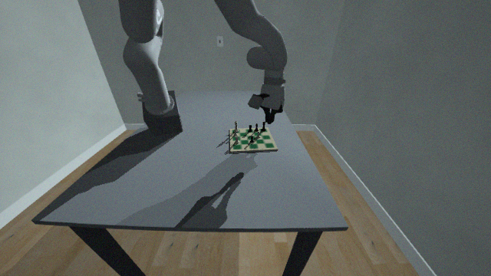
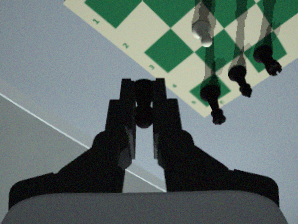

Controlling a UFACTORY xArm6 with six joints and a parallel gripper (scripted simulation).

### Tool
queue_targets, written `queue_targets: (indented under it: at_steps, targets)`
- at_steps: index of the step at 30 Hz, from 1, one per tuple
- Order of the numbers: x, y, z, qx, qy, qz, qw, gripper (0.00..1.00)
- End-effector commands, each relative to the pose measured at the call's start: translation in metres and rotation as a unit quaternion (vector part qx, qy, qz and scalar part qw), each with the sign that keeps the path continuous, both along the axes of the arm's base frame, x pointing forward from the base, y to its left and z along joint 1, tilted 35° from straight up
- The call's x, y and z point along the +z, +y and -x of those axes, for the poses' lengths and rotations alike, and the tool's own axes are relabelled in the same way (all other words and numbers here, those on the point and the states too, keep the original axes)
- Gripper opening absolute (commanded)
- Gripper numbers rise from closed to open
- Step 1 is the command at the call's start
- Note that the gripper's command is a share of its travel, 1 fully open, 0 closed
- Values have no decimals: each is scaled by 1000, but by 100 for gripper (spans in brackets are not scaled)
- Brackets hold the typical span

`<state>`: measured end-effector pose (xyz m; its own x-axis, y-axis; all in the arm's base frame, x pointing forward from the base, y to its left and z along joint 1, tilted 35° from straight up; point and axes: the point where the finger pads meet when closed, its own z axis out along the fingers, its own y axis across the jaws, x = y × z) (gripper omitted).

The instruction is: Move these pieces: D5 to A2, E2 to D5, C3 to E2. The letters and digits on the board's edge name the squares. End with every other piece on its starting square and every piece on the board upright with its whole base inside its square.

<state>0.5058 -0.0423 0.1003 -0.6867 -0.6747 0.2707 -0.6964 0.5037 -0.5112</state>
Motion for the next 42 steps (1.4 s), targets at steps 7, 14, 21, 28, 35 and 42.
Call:
queue_targets:
  at_steps: [7, 14, 21, 28, 35, 42]
  targets:
    - [-10, -7, -4, 1, -1, 0, 1000, 0]
    - [-35, -24, -11, 1, -1, 0, 1000, 0]
    - [-55, -36, -16, 1, -1, 0, 1000, 0]
    - [-73, -48, -21, 1, -1, 0, 1000, 0]
    - [-77, -51, -22, 1, -1, 0, 1000, 0]
    - [-77, -51, -22, 1, -1, 0, 1000, 0]
